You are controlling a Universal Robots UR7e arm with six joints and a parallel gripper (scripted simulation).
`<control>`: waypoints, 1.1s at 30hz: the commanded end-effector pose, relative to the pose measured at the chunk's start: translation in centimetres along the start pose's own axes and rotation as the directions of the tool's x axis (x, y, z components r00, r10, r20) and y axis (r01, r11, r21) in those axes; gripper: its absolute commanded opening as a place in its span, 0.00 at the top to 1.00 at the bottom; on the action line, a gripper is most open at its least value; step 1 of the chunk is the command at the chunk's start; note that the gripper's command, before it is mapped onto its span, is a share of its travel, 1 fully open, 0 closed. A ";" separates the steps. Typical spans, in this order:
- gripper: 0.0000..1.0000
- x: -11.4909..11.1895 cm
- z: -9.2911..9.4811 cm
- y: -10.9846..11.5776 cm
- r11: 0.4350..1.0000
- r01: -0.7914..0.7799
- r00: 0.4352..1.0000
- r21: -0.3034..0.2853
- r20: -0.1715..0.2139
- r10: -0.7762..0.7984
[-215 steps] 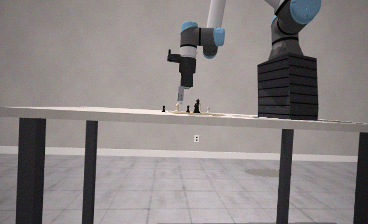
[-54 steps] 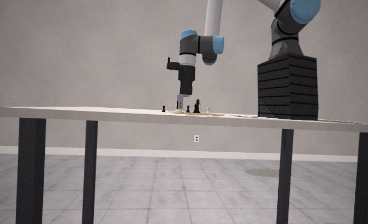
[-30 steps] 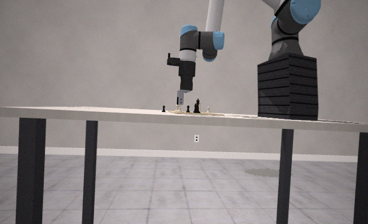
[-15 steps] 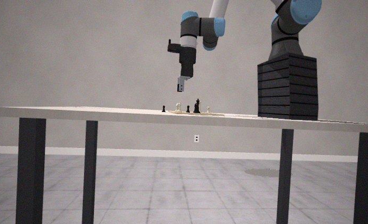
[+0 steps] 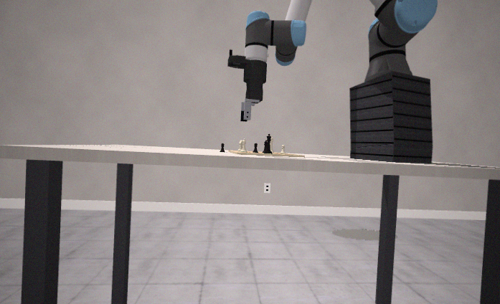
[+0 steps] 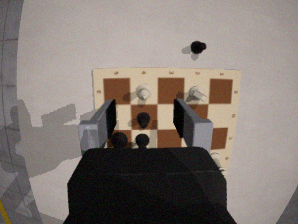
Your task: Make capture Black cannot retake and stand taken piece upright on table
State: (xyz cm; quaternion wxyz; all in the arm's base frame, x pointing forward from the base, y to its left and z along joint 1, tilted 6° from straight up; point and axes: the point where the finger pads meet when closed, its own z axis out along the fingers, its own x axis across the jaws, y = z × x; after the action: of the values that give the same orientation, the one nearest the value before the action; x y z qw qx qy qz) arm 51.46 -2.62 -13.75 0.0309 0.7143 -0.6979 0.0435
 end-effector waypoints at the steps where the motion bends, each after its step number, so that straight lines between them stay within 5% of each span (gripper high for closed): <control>1: 0.00 0.0 0.0 0.0 1.000 0.000 1.000 0.001 0.000 0.000; 18: 0.00 0.0 -0.5 0.0 1.000 0.000 1.000 0.001 0.000 0.000; 33: 0.00 0.0 -5.3 0.0 1.000 0.000 1.000 0.001 0.000 0.000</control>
State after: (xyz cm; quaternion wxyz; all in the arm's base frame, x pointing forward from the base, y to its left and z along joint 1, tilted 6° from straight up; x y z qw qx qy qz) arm 51.35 -2.20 -9.97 0.0310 0.7143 -0.6979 0.0433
